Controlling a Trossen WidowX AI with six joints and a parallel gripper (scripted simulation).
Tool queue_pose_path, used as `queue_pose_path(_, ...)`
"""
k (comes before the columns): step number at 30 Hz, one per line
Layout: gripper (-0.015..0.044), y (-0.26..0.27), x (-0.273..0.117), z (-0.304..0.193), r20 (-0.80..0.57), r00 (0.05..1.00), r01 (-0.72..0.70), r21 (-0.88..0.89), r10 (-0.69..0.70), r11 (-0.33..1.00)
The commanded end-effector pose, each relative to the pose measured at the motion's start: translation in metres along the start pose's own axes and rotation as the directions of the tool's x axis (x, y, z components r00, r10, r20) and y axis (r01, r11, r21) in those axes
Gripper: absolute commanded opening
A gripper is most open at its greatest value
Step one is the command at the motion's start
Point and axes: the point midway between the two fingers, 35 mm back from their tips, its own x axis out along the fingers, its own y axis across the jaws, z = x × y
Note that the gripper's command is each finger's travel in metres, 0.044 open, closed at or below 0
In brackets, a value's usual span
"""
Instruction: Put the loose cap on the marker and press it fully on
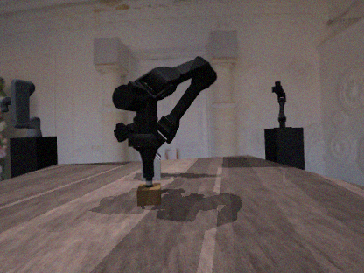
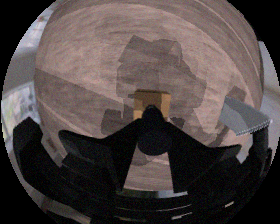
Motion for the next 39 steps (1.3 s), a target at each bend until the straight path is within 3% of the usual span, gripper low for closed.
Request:
queue_pose_path(1,0.0000,0.000,0.002,0.000,-0.005,1.000,0.000,0.007,0.000,1.000)
queue_pose_path(6,0.0000,0.000,0.002,0.000,-0.005,1.000,0.000,0.007,0.000,1.000)
queue_pose_path(23,0.0440,-0.001,0.001,0.000,-0.001,1.000,0.001,0.001,-0.001,1.000)
queue_pose_path(26,0.0440,0.001,-0.008,0.001,0.001,1.000,0.000,0.001,0.000,1.000)
queue_pose_path(31,0.0440,0.000,-0.072,0.001,0.002,1.000,0.001,0.002,-0.001,1.000)
queue_pose_path(36,0.0440,-0.001,-0.074,0.001,0.002,1.000,0.001,0.002,-0.001,1.000)
queue_pose_path(39,0.0361,-0.001,-0.073,0.001,0.001,1.000,0.001,-0.135,-0.001,0.991)
